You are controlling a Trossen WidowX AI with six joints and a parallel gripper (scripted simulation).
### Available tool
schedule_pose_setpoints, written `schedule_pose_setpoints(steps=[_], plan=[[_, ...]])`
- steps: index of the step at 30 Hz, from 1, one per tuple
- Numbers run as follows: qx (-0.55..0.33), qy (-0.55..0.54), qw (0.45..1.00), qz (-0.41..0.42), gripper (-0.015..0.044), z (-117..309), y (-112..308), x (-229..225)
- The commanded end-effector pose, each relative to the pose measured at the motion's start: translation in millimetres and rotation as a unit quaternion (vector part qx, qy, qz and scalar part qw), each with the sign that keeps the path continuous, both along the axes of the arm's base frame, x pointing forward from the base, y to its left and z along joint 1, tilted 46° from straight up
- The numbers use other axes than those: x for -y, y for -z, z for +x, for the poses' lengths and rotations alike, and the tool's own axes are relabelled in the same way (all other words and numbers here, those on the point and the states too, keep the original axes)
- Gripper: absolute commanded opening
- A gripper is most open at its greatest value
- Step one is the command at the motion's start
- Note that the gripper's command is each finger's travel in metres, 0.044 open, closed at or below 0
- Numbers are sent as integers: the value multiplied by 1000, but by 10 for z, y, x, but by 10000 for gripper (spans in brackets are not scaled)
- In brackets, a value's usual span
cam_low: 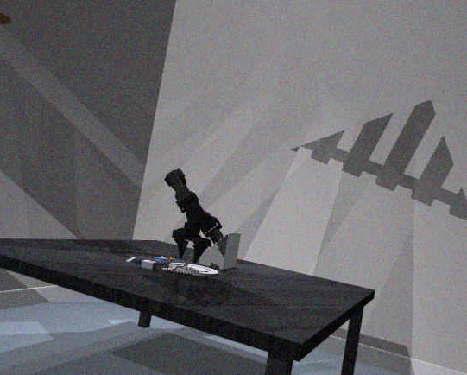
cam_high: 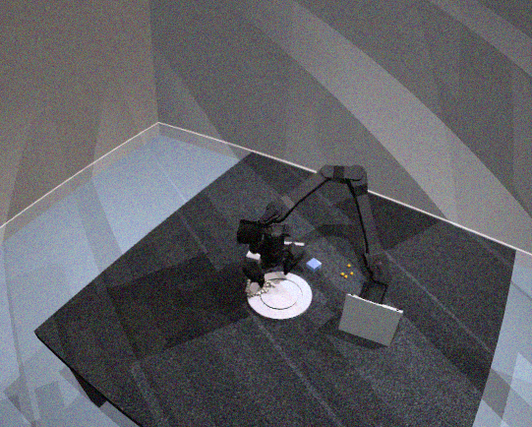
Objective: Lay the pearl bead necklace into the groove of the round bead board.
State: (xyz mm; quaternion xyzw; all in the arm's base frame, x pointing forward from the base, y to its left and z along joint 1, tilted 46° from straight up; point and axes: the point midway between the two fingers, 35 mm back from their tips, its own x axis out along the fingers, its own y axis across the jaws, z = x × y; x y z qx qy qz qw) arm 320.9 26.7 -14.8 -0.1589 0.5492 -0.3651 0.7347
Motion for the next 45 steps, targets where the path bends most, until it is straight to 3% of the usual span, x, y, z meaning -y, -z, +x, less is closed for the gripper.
schedule_pose_setpoints(steps=[1,20,32,45], plan=[[0,3,1000,3,440,-2,3,-3],[0,3,1000,3,440,-2,3,-3],[-32,-30,999,-3,125,558,-225,-70],[-26,-31,999,1,120,599,-138,5]])
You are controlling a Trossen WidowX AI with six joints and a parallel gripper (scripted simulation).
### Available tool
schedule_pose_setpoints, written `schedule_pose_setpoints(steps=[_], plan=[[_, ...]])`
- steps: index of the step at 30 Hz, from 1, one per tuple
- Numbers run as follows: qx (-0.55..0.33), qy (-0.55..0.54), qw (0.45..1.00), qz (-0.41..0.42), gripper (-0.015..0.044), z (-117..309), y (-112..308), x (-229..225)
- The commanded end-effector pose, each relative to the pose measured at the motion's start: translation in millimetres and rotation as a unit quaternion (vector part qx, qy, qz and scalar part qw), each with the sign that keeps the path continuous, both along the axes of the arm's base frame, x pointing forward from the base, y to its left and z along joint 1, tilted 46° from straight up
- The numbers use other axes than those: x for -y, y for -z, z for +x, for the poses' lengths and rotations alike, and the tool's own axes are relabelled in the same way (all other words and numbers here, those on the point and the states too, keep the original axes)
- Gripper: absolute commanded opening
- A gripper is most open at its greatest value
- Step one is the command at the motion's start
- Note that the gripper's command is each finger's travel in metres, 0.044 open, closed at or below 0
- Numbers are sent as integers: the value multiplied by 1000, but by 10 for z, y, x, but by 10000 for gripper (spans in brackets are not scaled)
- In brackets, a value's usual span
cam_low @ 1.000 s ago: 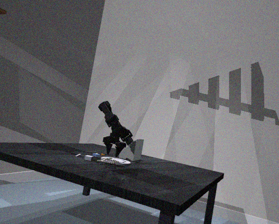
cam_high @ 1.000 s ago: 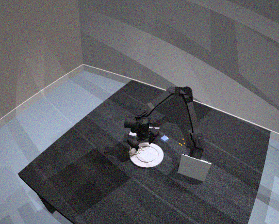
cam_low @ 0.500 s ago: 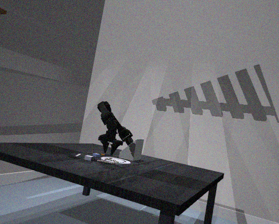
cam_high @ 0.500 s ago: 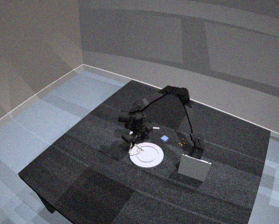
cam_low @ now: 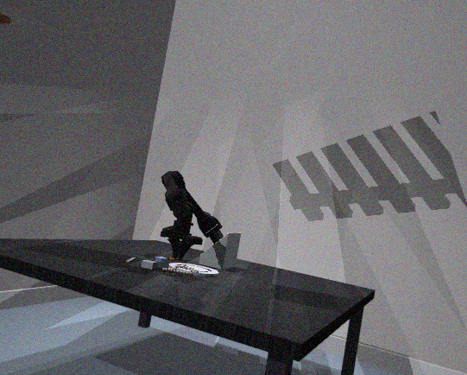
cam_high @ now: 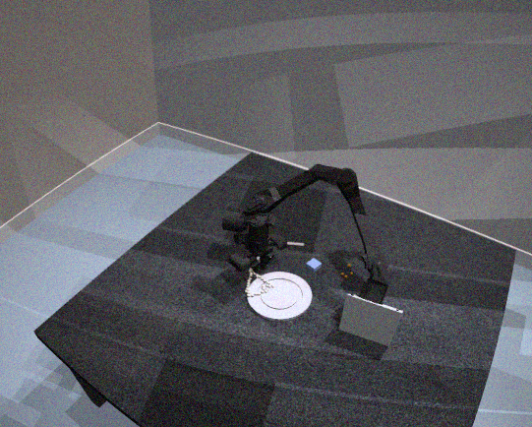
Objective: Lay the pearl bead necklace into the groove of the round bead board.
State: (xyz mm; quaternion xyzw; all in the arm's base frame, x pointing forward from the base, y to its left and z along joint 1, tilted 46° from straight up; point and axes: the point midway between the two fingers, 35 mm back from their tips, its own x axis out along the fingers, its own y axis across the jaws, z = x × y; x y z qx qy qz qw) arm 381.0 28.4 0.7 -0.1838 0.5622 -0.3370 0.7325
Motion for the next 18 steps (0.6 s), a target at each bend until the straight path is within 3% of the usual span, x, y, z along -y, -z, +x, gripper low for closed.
schedule_pose_setpoints(steps=[1,18], plan=[[-2,0,1000,-1,120,-1,27,32],[-7,1,1000,-6,120,8,204,231]])
